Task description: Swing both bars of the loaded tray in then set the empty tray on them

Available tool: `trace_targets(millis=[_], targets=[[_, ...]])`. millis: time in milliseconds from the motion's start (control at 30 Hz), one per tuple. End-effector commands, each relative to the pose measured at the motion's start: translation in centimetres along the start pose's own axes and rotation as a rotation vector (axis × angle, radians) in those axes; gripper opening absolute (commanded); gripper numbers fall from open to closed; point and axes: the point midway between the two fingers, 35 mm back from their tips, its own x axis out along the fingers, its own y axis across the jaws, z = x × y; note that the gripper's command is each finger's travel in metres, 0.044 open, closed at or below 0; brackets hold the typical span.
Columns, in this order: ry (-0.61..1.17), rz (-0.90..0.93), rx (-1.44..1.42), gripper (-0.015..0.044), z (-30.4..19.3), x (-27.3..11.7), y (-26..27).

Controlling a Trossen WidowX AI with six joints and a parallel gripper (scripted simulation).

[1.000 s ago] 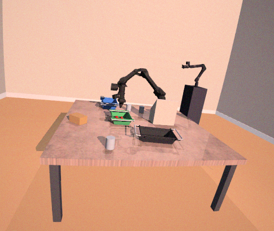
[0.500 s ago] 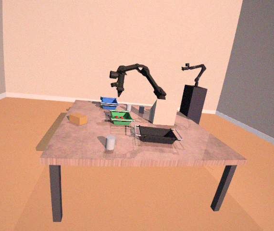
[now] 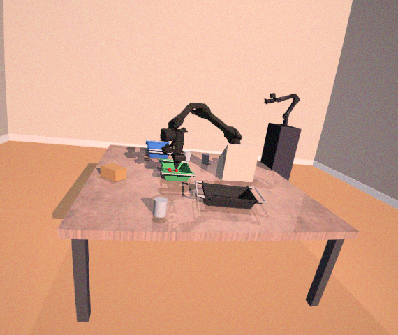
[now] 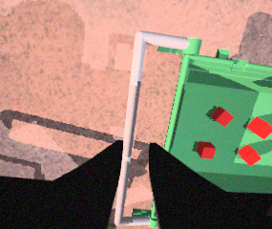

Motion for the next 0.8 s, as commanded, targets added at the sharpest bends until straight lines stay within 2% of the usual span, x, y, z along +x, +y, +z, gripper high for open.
trace_targets(millis=[0,267,567,767], targets=[[-0.014,0.008,0.03,0.0083,0.5,0.1,0.5],[-0.014,0.008,0.03,0.0083,0.5,0.8,0.5],[-0.014,0.005,0.03,0.0083,0.5,6.1,0.5],[-0.014,0.005,0.03,0.0083,0.5,5.6,0.2]])
